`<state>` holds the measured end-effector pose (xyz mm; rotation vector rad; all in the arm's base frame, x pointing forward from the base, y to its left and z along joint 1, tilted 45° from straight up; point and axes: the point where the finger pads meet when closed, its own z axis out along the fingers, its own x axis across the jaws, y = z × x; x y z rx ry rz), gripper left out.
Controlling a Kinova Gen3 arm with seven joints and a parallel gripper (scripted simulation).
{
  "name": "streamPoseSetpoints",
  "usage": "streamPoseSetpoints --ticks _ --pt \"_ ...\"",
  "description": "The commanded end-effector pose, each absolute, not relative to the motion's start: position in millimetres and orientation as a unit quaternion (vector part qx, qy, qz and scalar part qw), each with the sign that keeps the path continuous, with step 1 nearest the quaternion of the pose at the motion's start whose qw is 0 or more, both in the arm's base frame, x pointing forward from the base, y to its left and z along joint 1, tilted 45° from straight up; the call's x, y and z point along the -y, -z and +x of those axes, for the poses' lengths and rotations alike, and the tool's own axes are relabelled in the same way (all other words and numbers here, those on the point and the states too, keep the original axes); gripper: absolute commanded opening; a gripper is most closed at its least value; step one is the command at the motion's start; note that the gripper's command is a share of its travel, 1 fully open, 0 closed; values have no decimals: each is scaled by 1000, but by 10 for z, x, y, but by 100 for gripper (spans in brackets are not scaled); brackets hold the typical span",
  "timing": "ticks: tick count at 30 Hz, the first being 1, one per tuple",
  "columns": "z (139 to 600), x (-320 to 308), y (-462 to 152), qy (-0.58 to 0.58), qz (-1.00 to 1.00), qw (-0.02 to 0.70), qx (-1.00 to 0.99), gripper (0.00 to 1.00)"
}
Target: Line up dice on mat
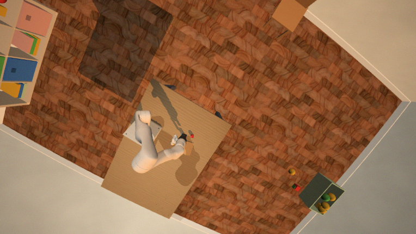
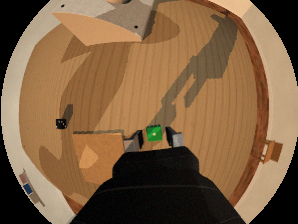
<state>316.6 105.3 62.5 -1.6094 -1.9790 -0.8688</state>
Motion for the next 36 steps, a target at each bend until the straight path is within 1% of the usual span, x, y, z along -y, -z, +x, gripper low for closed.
streamPoseSetpoints --ticks 1,36 --pt "3169 -1049 -626 315 -583 221 716 79" --pt "3173 -1106 -570 315 -583 221 716 79"
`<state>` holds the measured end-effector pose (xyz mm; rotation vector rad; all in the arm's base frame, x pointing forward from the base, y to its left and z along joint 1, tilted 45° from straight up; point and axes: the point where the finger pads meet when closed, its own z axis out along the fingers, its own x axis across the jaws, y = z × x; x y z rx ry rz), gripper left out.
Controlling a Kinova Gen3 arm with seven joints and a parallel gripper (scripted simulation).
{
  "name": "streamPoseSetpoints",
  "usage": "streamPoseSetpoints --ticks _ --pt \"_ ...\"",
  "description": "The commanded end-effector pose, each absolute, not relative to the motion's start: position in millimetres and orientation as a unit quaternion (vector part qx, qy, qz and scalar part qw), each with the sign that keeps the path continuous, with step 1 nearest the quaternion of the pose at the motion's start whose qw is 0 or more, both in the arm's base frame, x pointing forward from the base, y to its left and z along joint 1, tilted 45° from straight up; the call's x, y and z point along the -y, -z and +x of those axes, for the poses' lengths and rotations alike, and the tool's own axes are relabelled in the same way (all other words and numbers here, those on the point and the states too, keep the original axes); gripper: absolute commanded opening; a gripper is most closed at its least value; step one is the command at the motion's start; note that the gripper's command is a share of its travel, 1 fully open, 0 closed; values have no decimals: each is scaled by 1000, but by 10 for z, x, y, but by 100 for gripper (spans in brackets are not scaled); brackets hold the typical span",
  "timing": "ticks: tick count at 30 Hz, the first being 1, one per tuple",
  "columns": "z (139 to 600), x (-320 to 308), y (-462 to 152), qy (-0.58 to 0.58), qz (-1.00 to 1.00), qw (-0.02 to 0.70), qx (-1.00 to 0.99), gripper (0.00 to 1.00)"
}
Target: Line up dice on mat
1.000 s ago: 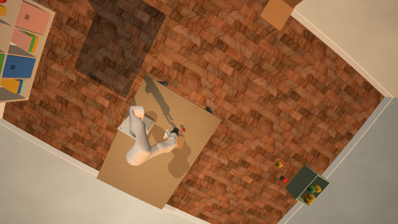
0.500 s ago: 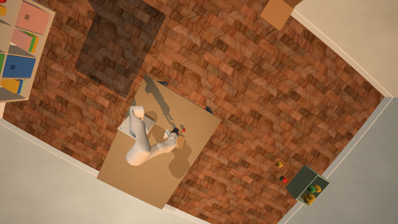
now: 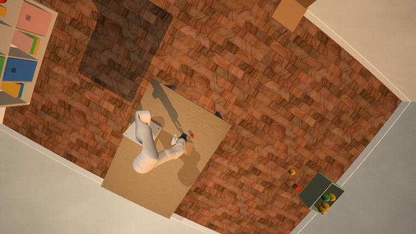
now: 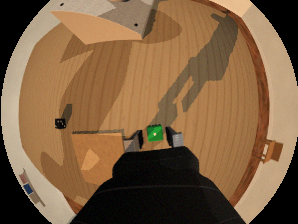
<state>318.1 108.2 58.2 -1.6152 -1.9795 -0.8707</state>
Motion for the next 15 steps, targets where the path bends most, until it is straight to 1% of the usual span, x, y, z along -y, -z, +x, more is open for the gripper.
streamPoseSetpoints --ticks 1,15 --pt "3174 -1118 -558 315 -583 221 716 79" --pt "3184 -1256 -421 315 -583 221 716 79"
